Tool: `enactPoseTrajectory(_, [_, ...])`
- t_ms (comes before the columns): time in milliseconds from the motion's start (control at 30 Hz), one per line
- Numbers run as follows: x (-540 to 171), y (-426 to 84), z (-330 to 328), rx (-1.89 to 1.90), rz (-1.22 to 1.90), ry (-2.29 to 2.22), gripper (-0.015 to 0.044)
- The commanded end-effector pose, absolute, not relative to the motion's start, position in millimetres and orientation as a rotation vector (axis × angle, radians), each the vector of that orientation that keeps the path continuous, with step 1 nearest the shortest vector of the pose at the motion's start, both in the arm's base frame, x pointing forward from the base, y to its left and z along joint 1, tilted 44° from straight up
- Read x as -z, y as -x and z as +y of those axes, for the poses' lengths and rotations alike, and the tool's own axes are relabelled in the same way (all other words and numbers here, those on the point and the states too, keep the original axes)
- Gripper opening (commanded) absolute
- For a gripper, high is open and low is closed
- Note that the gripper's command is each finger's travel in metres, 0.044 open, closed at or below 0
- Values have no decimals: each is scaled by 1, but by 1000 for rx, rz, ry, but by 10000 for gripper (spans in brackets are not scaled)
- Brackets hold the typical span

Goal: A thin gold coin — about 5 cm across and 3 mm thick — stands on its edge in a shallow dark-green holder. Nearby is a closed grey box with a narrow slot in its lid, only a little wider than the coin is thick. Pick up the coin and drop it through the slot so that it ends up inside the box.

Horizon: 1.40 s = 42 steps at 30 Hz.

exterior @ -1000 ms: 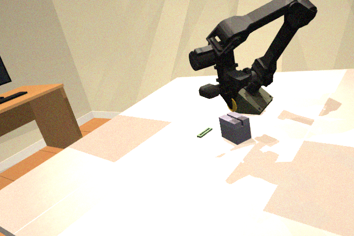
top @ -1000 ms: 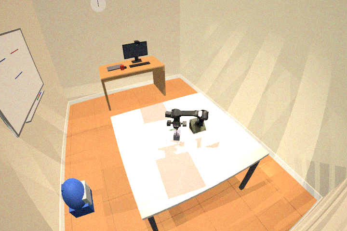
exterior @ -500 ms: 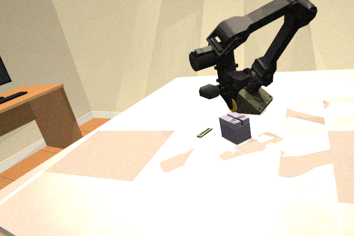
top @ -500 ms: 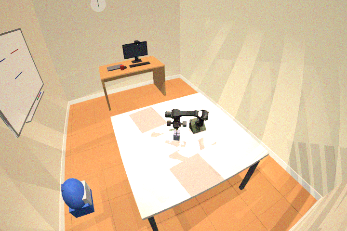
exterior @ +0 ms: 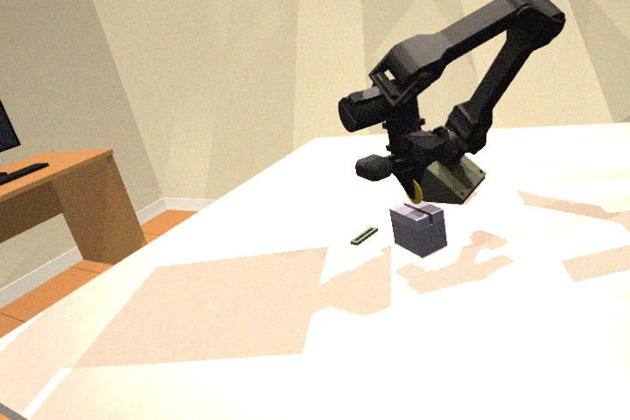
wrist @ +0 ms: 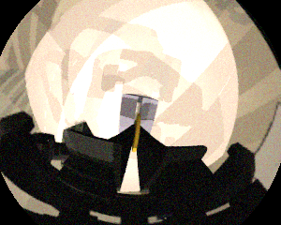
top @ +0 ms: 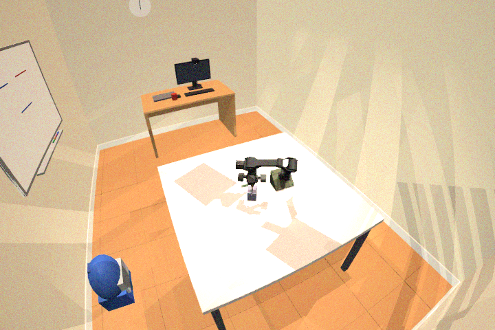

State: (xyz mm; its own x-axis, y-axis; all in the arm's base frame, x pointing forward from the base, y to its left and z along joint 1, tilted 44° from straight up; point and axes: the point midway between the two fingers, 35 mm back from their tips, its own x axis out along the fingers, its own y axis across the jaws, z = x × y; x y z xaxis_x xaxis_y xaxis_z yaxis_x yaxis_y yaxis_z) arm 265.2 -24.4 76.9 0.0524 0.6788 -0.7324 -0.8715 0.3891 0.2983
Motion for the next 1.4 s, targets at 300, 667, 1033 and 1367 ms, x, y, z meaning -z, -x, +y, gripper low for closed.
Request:
enactPoseTrajectory(300, [-72, -265, -19, -1195, 938, 247, 0])
enactPoseTrajectory(667, [-71, -266, -19, -1197, 941, 251, 161])
enactPoseTrajectory(1033, [-76, -265, -24, -1196, 942, 251, 239])
enactPoseTrajectory(1367, [-114, -259, -57, -1200, 941, 243, 440])
